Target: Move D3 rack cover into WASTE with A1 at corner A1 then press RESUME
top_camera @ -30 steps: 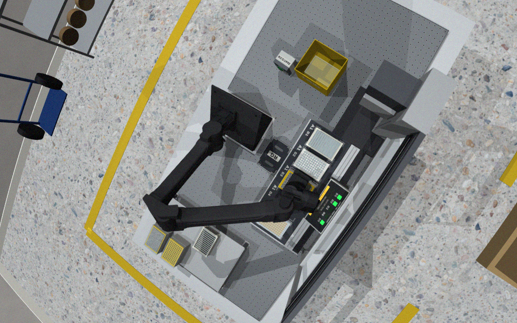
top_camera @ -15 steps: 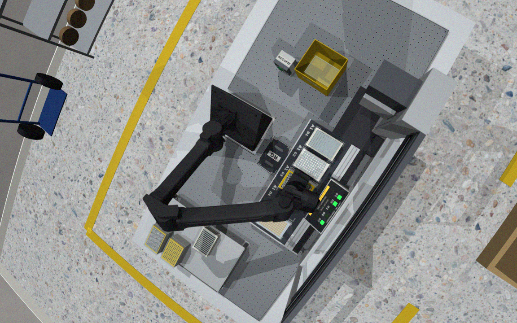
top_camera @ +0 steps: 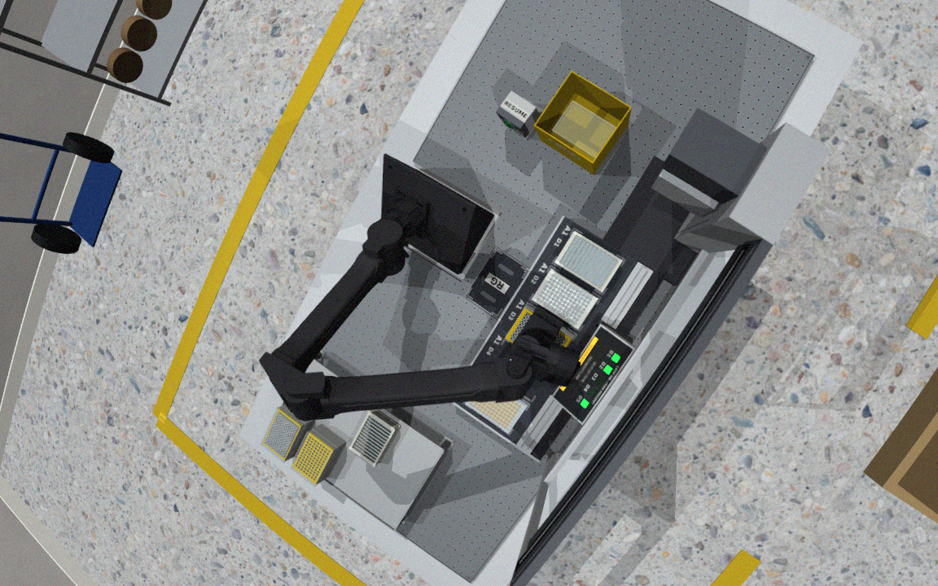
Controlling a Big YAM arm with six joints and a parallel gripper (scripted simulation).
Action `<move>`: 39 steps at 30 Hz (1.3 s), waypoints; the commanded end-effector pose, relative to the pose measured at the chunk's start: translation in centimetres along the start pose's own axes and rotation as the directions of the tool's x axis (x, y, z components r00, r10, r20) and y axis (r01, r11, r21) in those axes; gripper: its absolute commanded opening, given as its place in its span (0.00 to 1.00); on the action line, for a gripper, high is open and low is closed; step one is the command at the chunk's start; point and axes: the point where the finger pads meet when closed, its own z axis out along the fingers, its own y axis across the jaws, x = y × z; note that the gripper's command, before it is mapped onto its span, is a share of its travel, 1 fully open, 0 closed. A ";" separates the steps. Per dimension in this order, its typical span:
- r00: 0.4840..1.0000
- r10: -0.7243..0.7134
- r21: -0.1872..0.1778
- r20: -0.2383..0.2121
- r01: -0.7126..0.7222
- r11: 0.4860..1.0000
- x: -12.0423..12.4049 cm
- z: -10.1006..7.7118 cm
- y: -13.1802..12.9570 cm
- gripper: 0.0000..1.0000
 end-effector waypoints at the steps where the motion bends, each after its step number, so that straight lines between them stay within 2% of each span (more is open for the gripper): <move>1: 1.000 0.011 0.003 0.005 -0.011 1.000 -0.5 0.5 -0.4 0.00; 8: 1.000 0.011 0.002 0.008 -0.011 1.000 -0.6 0.5 -0.3 0.00; 9: 0.999 0.019 -0.002 0.027 -0.019 1.000 -1.2 -0.5 -0.3 0.00; 25: 0.999 0.019 -0.002 0.027 -0.019 1.000 -1.2 -0.5 -0.3 0.00; 26: 0.999 0.019 -0.002 0.027 -0.019 1.000 -1.2 -0.5 -0.3 1.00; 39: 0.999 0.019 -0.002 0.027 -0.019 1.000 -1.2 -0.5 -0.3 1.00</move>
